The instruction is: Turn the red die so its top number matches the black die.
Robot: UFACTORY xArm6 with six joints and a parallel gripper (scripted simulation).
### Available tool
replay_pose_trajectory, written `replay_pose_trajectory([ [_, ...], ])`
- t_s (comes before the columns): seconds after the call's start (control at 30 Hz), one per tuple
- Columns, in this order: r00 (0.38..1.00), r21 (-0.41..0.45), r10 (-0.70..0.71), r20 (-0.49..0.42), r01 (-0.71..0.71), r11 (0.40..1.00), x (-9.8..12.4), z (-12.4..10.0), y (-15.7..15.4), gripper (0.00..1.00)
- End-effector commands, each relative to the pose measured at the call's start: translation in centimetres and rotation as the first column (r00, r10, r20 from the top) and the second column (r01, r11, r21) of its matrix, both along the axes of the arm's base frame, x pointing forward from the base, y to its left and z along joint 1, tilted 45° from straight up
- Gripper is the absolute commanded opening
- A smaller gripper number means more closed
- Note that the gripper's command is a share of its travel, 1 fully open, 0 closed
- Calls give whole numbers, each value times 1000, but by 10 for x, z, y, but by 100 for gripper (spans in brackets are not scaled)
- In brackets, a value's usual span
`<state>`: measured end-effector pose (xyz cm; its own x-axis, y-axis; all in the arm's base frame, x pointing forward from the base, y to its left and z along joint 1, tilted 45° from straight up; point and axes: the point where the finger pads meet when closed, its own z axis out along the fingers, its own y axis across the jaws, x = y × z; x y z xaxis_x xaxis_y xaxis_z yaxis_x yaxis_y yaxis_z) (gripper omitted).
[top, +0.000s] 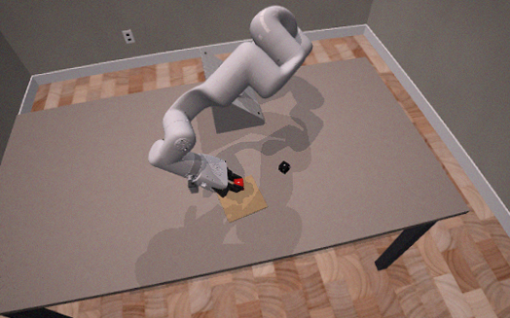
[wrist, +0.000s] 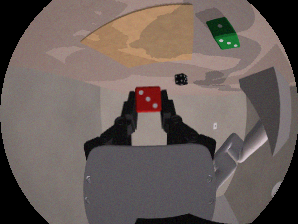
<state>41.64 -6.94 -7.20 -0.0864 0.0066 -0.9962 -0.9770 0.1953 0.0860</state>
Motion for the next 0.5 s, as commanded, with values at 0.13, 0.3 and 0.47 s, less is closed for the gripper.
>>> replay_pose_trajectory([
  [0.13,1000,1,-1,3,1,1000,1,0,-1,27],
  [0.3,1000,1,-1,3,1,1000,1,0,0,27],
  [0.47,1000,1,-1,3,1,1000,1,-3,2,27],
])
